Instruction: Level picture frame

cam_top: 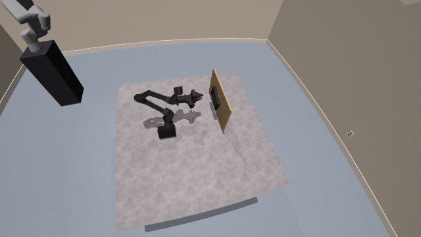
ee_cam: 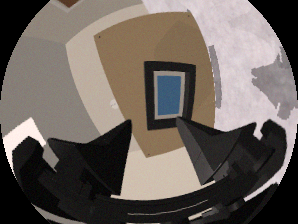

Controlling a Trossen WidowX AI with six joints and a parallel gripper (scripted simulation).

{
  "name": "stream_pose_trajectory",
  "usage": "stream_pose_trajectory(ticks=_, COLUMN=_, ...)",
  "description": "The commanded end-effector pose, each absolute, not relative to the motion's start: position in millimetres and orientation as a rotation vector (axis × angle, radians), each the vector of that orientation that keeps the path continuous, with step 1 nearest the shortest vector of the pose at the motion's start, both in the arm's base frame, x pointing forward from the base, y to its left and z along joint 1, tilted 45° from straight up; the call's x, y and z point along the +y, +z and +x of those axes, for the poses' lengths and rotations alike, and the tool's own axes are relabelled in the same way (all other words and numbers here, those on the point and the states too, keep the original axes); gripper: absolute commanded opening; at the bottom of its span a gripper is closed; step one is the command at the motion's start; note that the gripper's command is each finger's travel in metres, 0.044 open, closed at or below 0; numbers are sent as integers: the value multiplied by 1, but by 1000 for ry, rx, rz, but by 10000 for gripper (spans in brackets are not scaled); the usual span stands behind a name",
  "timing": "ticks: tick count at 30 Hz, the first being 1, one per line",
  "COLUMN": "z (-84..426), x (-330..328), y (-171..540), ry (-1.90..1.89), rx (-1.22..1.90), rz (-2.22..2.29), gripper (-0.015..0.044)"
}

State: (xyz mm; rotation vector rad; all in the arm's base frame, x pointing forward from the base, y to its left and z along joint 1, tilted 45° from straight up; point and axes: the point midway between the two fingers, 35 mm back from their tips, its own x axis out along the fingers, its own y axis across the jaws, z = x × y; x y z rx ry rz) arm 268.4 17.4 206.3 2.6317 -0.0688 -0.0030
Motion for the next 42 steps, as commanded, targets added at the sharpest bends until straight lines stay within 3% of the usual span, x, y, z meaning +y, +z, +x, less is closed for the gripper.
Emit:
stream_pose_trajectory(ticks=1, z=269, x=18, y=205, ry=-5, rx=-72, rz=2635, gripper=260)
stream_pose_trajectory(ticks=10, z=279, x=18, y=208, ry=-4, rx=-72, rz=2635, gripper=260)
stream_pose_trajectory(ticks=21, z=348, x=14, y=206, ry=-1, rx=-73, rz=2634, gripper=260)
stream_pose_trajectory(ticks=42, z=352, x=14, y=206, ry=0, rx=-73, rz=2634, gripper=260)
